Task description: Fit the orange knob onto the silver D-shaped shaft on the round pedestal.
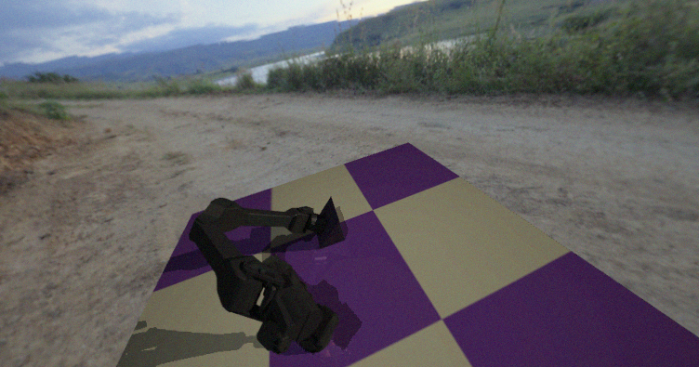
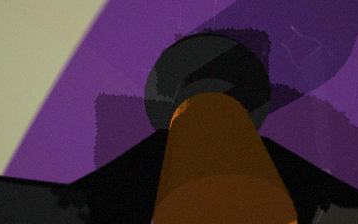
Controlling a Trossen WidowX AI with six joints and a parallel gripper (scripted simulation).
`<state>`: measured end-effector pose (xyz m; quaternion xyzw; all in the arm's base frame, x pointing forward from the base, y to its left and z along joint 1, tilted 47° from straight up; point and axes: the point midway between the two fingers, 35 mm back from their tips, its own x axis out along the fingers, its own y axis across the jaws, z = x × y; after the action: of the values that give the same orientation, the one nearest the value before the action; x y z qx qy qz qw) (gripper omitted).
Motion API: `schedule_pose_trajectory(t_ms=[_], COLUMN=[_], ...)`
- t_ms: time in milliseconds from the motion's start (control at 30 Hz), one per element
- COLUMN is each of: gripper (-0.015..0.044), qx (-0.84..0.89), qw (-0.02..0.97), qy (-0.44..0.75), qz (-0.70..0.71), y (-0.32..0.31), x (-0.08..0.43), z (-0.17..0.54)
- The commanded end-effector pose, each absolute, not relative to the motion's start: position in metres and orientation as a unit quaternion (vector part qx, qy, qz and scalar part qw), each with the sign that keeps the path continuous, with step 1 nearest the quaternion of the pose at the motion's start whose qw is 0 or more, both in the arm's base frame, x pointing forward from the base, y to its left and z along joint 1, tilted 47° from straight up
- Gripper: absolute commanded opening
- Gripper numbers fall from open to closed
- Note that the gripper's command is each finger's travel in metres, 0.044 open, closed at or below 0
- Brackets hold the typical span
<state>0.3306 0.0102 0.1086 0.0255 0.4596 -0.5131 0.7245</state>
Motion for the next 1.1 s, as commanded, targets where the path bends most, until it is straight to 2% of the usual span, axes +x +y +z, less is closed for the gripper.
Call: schedule_pose_trajectory(t_ms=[0,633,1067], gripper=[0.0,0.0,0.0], qx=[0.024,0.024,-0.052], qw=[0.724,0.724,0.723], qy=[0.461,0.461,0.512], qz=[-0.512,-0.512,-0.461], y=[0.0095,0.0135,0.0115], x=[0.3286,0.3296,0.3323], z=[0.1088,0.1114,0.1093])
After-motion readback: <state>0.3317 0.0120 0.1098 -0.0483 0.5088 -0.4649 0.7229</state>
